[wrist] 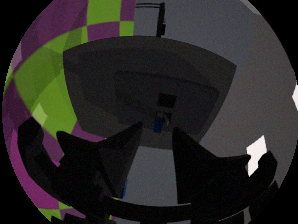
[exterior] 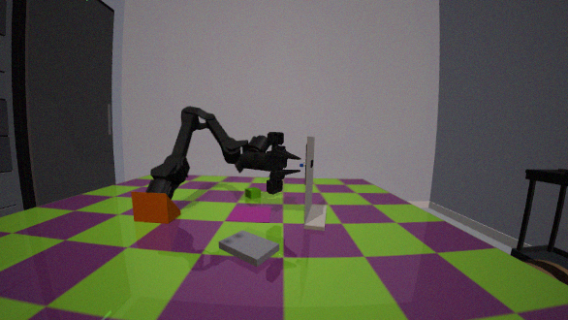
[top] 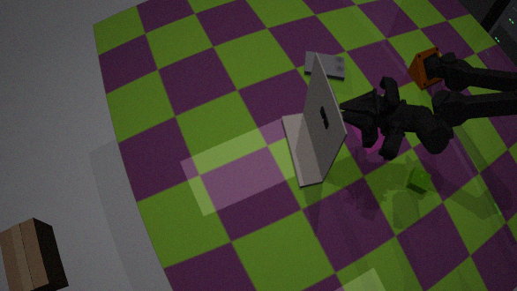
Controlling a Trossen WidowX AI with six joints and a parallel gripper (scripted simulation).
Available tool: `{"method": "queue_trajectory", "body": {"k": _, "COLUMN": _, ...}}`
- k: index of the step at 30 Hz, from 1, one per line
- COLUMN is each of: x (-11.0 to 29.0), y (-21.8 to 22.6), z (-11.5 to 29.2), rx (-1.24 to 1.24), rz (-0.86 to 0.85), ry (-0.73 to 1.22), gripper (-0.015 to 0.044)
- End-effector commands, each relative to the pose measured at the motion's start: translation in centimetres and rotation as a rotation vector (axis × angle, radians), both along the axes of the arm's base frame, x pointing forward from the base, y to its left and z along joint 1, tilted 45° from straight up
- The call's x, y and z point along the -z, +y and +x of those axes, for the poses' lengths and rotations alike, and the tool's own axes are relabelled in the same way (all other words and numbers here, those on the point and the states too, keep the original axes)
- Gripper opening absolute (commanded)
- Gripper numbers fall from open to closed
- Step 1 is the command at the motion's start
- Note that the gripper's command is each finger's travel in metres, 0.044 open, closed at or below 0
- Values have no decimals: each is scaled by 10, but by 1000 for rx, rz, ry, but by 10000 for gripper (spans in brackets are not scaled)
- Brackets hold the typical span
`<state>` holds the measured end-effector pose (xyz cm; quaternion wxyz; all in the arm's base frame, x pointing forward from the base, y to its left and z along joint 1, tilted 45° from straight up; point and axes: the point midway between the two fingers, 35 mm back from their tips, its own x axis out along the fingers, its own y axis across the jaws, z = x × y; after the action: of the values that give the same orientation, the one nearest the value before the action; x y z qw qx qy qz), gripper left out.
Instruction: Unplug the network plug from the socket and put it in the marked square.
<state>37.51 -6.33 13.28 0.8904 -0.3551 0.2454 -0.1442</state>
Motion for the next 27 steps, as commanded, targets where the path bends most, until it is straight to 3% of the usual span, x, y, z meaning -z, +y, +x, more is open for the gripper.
{"method": "queue_trajectory", "body": {"k": 1, "x": 0, "y": -2, "z": 6, "rx": -2, "rz": -3, "ry": -3, "gripper": 156}}
{"method": "queue_trajectory", "body": {"k": 8, "x": 2, "y": -4, "z": 12, "rx": -2, "rz": -3, "ry": -4, "gripper": 156}}
{"method": "queue_trajectory", "body": {"k": 27, "x": 2, "y": -4, "z": 12, "rx": -2, "rz": -3, "ry": -4, "gripper": 29}}
